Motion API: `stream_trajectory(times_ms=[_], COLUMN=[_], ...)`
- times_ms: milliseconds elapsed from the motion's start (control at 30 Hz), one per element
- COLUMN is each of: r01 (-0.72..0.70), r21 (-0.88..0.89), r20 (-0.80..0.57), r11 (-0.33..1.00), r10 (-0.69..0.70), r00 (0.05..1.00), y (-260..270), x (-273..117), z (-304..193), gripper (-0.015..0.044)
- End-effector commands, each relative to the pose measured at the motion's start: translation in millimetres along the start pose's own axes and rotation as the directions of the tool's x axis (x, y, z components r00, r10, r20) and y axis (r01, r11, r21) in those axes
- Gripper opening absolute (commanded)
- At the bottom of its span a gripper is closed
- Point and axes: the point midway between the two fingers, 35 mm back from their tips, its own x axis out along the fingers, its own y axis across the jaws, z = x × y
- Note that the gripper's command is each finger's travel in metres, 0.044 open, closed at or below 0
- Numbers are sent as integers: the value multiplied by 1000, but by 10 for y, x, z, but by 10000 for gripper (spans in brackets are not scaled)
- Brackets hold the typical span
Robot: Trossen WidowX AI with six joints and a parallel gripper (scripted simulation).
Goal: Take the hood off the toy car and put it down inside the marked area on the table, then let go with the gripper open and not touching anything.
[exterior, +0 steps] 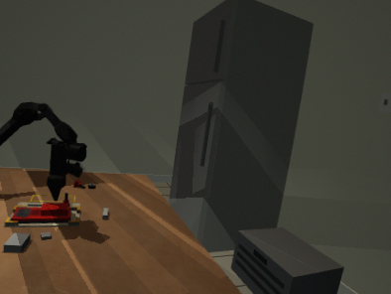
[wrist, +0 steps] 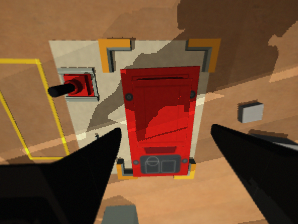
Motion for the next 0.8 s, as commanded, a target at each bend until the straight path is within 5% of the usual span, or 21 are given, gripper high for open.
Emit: stream_trajectory(times_ms=[0, 767], r01=[-9, -9], r21=[12, 11], r20=[-6, -6], r11=[1000, 1000], r10=[9, 9], r00=[1000, 1000], y=[8, 2], x=[54, 210], z=[-27, -28], gripper=[440, 440])
